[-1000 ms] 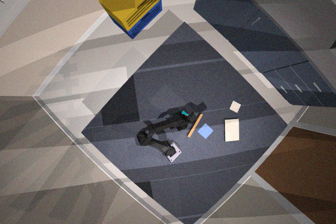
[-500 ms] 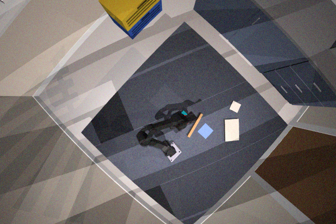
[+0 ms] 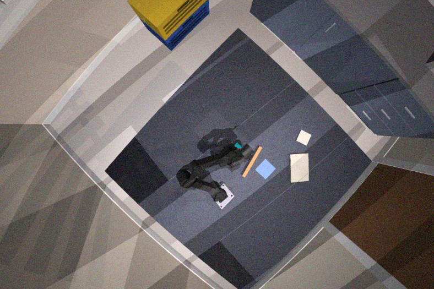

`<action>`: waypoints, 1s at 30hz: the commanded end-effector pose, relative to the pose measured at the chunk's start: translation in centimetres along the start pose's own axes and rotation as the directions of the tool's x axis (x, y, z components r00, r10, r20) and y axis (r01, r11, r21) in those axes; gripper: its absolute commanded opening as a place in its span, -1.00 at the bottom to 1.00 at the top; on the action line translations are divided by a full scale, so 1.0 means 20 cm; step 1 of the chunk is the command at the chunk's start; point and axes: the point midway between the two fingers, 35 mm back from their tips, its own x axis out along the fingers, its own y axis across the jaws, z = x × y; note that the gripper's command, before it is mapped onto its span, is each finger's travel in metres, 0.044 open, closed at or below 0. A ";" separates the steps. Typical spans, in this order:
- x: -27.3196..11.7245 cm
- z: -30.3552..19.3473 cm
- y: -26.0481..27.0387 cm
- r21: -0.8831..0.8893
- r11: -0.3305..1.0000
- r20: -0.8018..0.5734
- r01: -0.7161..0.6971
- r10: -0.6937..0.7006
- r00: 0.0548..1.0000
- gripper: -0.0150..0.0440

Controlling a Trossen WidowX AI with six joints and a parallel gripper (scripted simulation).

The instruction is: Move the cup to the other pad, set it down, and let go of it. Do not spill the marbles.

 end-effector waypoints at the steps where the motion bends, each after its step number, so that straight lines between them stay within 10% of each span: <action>1: 0.00 0.00 0.00 -0.001 1.000 0.000 0.000 0.000 1.000 -0.22; 30: -0.12 0.00 -0.01 0.004 1.000 -0.003 -0.001 0.001 1.000 -0.06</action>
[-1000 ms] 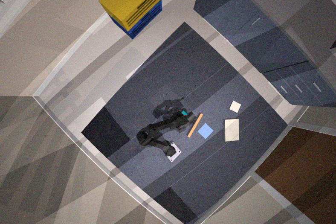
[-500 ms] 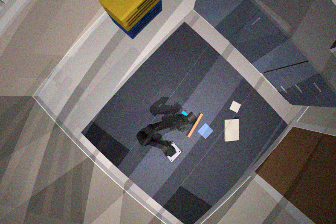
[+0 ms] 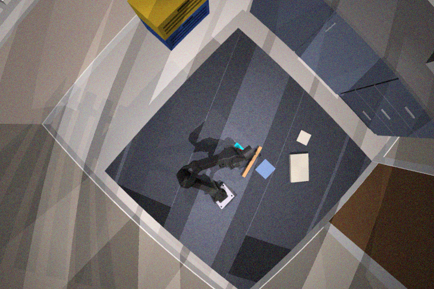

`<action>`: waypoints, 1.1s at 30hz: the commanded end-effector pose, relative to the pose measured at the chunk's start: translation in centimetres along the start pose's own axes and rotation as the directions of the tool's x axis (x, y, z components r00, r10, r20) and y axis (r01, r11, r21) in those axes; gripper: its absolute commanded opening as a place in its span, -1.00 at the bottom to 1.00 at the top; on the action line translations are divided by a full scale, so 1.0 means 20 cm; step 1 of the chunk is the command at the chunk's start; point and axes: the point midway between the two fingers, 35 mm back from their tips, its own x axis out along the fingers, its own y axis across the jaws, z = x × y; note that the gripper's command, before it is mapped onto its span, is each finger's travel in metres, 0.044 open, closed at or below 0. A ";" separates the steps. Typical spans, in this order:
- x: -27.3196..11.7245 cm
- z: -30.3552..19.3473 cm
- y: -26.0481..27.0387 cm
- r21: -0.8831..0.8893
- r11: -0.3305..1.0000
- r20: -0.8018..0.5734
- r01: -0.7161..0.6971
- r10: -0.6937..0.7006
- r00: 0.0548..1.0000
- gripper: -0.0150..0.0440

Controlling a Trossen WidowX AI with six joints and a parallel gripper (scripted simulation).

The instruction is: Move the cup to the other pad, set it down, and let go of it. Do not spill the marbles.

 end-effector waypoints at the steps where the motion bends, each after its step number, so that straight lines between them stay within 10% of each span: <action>1: -0.03 0.01 -0.01 -0.007 1.000 -0.003 0.006 -0.006 1.000 -0.06; 24: -0.16 -0.01 0.01 -0.003 1.000 0.000 0.001 -0.001 1.000 -0.06; 33: -0.14 -0.01 0.01 0.005 1.000 0.003 -0.005 0.005 1.000 0.74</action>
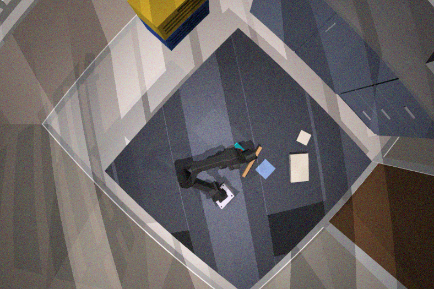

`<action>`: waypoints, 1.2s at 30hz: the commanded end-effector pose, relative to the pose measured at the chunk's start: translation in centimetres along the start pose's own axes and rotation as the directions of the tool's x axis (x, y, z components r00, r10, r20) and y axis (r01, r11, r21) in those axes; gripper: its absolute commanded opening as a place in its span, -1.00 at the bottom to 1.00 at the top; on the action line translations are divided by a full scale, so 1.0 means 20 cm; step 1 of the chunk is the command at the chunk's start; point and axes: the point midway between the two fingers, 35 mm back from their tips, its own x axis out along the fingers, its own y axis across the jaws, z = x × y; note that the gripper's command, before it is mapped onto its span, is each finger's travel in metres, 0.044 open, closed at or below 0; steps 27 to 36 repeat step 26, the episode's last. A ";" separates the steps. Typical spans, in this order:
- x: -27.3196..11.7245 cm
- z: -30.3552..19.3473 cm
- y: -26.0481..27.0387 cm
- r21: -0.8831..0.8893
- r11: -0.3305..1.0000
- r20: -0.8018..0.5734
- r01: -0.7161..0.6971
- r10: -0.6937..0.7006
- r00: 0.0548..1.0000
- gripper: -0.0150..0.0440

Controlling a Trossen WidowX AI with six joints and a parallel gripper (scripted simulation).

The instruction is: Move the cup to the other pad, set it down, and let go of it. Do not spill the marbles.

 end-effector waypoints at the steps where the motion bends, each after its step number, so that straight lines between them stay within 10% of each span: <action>1: -0.01 0.00 0.00 0.001 1.000 0.000 0.001 -0.001 1.000 0.83; 36: -0.30 0.00 0.01 0.001 1.000 0.000 0.005 -0.005 1.000 1.00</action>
